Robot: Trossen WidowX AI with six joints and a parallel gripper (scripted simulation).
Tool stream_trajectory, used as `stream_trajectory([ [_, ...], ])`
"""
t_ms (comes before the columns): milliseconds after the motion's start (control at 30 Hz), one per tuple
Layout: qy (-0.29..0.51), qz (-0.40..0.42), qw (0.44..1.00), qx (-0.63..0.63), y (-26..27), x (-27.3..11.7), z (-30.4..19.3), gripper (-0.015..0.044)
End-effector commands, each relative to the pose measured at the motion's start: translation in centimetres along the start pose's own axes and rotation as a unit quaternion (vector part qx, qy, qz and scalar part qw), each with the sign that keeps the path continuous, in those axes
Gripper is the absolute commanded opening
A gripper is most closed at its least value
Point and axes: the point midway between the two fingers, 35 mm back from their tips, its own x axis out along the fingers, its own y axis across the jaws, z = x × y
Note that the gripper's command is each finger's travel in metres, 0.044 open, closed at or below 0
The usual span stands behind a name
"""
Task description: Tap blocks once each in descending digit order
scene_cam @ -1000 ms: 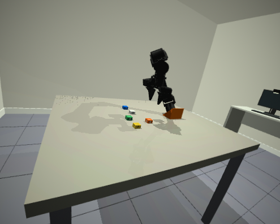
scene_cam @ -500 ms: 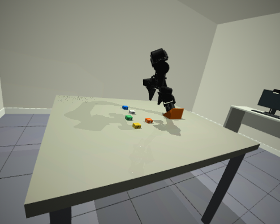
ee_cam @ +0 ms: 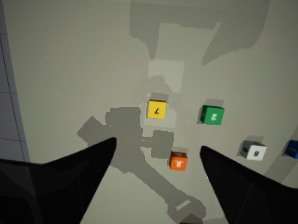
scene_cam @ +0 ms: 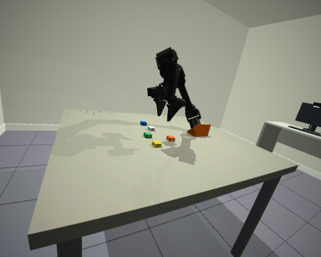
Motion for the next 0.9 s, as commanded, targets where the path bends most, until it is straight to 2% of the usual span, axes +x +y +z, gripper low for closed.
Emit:
stream_trajectory([
  [0, -0.003, -0.002, 1.0, -0.004, 0.4, 0.4, 1.7, 0.04],
  [667, -0.003, -0.002, 1.0, -0.003, 0.2, 0.4, 1.7, 0.04],
  [867, 0.004, -0.007, 1.0, 0.002, -7.6, 0.1, 1.1, 0.04],
])
